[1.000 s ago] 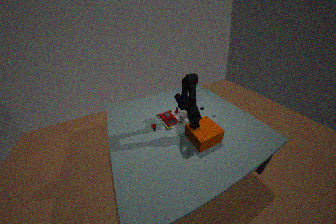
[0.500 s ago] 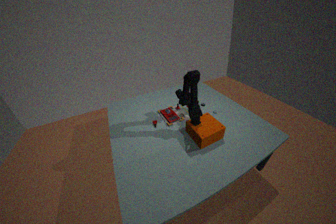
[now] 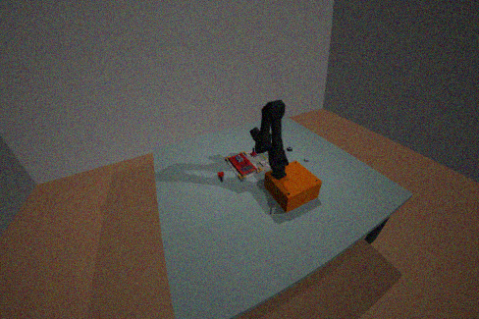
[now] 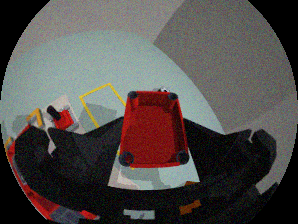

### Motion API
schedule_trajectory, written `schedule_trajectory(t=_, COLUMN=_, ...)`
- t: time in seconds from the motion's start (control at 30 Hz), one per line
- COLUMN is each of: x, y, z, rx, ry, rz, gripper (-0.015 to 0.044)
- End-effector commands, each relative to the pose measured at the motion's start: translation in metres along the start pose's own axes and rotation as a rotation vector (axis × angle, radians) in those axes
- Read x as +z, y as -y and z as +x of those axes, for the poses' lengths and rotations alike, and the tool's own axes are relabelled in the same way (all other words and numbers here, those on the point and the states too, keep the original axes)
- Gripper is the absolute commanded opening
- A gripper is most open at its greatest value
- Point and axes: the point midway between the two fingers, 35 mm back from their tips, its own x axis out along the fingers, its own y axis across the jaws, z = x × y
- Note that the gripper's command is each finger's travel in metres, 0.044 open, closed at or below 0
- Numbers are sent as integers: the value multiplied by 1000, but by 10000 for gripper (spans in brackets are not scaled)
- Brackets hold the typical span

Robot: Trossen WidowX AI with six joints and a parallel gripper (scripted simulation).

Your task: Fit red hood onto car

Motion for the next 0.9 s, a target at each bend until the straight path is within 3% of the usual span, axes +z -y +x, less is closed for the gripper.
schedule_trajectory(t=0.0, x=0, y=-1, z=0, rx=4, ry=0, rz=-93, gripper=0)
schedule_trajectory(t=0.87, x=0, y=-1, z=0, rx=4, ry=1, rz=-751, gripper=0)
